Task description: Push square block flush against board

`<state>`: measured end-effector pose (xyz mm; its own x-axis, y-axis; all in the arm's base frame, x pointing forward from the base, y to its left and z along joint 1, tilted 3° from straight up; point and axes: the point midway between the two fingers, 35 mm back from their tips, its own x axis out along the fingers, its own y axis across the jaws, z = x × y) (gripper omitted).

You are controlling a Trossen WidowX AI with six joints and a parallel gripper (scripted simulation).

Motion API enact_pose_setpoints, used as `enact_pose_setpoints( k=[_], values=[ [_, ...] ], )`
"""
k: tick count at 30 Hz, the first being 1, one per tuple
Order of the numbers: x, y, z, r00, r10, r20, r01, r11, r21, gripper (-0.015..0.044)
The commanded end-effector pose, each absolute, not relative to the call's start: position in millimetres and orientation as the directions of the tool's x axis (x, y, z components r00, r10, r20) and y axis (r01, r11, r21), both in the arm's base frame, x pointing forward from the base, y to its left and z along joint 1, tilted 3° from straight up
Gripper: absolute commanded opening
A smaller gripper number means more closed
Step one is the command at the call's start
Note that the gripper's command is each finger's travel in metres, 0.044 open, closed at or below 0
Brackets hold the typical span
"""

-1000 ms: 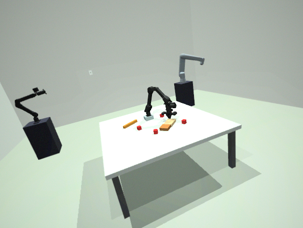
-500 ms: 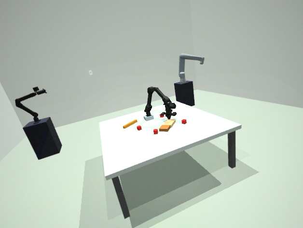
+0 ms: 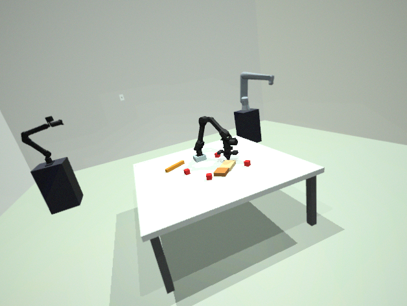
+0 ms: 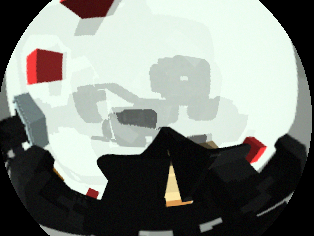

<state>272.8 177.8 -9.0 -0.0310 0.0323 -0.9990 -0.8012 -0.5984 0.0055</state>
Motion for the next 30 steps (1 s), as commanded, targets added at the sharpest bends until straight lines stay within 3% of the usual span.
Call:
enact_pose_setpoints(
  k=[1,15,19,24,30],
  values=[
    [269.8,182.3,-8.3,-0.028,0.033,-0.999,-0.805,-0.594,0.003,0.0000],
    [259.1,195.8,-5.2,-0.032,0.031,-0.999,-0.801,-0.598,0.007,0.0000],
    [260.8,194.1,44.3,-0.030,0.034,-0.999,-0.804,-0.594,0.003,0.0000],
    [260.6,193.8,47.4,-0.029,0.034,-0.999,-0.805,-0.594,0.003,0.0000],
    [279.7,196.0,45.6,-0.017,0.041,-0.999,-0.880,-0.475,-0.005,0.0000]
  ],
)
